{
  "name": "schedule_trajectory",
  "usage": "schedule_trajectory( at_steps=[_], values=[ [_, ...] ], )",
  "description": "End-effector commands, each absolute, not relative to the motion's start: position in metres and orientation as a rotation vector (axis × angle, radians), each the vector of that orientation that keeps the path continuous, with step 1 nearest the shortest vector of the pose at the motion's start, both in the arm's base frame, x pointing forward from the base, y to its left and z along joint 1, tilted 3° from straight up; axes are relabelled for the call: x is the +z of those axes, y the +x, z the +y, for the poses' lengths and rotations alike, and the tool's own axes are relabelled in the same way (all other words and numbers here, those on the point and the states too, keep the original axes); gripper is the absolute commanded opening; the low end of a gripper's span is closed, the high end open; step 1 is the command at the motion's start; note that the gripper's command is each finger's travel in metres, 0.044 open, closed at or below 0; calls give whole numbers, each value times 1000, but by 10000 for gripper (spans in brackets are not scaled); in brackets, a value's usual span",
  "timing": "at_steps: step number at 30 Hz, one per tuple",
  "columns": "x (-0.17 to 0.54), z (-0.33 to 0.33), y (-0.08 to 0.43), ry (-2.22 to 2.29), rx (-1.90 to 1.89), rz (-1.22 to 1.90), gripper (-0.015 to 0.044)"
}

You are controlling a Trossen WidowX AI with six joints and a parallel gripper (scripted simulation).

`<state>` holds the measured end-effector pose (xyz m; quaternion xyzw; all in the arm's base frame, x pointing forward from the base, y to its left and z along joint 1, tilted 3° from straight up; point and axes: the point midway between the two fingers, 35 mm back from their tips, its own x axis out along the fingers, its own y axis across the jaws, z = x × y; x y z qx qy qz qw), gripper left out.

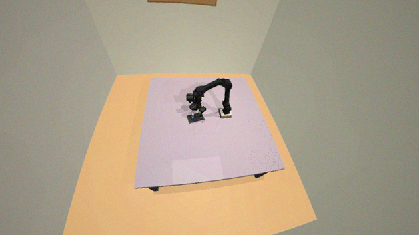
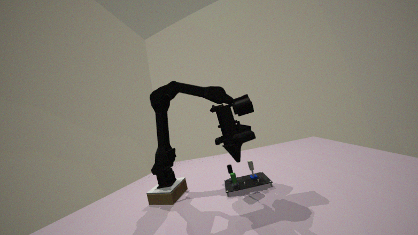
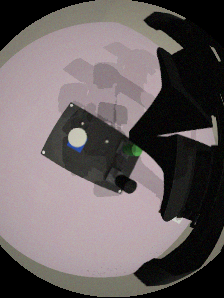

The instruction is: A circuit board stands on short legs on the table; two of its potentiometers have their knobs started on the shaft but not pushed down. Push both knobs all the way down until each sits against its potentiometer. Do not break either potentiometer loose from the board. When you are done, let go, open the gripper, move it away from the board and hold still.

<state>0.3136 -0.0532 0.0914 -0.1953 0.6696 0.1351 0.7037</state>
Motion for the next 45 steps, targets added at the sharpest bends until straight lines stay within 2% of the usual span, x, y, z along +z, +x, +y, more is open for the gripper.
schedule_trajectory(
  at_steps=[1,23,45],
  values=[
    [94,-52,316,-307,181,1502,0],
    [102,-46,328,311,-389,1472,0],
    [110,-39,338,916,-951,1282,0]
  ],
)
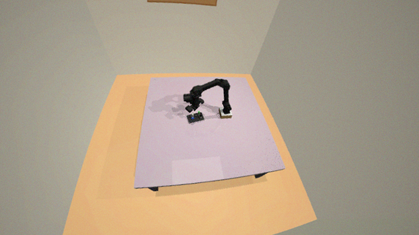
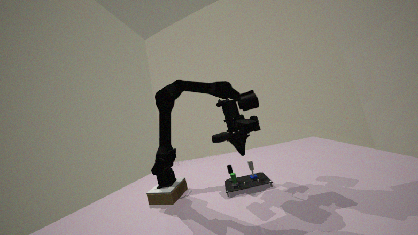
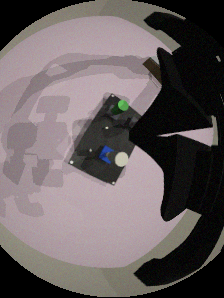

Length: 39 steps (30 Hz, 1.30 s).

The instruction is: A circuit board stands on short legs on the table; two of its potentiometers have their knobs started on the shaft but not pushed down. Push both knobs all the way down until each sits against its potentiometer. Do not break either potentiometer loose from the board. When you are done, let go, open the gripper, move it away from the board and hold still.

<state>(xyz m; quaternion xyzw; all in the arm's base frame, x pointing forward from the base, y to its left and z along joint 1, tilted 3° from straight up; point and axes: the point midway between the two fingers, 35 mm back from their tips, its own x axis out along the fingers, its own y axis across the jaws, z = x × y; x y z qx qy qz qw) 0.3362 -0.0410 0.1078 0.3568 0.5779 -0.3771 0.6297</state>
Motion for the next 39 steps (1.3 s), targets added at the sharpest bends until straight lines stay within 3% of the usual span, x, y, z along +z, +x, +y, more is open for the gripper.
schedule_trajectory(
  at_steps=[1,39],
  values=[
    [110,-39,339,943,-976,1270,0],
    [123,-27,356,1893,-1864,493,0]
  ],
)
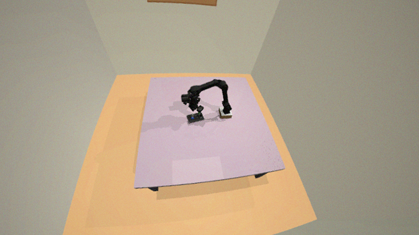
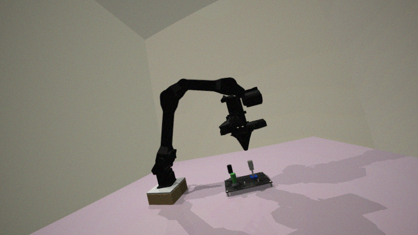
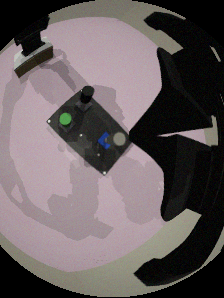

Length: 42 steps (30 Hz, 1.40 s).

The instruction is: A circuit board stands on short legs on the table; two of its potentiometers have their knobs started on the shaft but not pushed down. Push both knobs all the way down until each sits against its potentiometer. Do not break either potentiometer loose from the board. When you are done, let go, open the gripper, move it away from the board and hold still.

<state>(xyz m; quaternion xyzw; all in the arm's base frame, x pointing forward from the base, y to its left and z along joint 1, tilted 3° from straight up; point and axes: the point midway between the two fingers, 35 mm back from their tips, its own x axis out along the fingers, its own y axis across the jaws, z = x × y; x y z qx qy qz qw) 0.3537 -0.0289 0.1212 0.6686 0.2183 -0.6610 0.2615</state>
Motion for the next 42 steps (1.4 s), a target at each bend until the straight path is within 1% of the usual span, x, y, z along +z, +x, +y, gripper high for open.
schedule_trajectory(
  at_steps=[1,7,14,18,42],
  values=[
    [123,-27,356,1915,-1884,464,0],
    [125,-25,358,2012,-1975,326,0],
    [123,-26,358,2012,-1975,326,0],
    [105,-26,358,2012,-1975,326,0],
    [84,-27,359,2011,-1975,326,0]
  ],
)
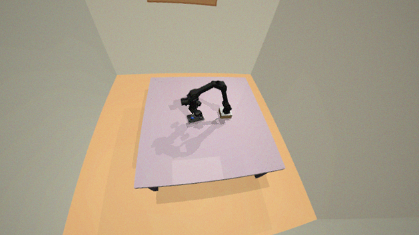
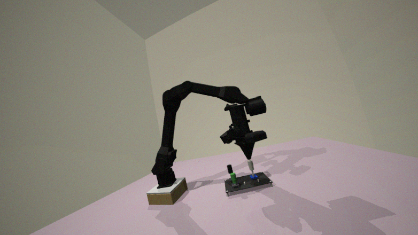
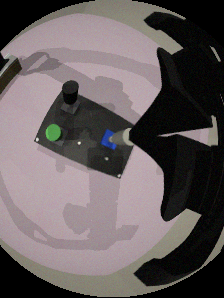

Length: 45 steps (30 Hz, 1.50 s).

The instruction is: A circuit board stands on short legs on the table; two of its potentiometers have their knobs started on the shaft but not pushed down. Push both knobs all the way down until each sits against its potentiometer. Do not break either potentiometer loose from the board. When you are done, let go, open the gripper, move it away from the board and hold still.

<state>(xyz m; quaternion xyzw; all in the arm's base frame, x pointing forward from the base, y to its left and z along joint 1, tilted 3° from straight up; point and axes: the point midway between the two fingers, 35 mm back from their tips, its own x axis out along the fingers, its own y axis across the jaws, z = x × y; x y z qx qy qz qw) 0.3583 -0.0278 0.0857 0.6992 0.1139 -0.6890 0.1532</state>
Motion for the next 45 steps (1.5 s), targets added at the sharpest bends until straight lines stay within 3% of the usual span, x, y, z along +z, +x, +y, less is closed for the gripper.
schedule_trajectory(
  at_steps=[1,45],
  values=[
    [85,-27,359,2011,-1975,326,0],
    [79,-28,359,2011,-1975,326,0]
  ],
)
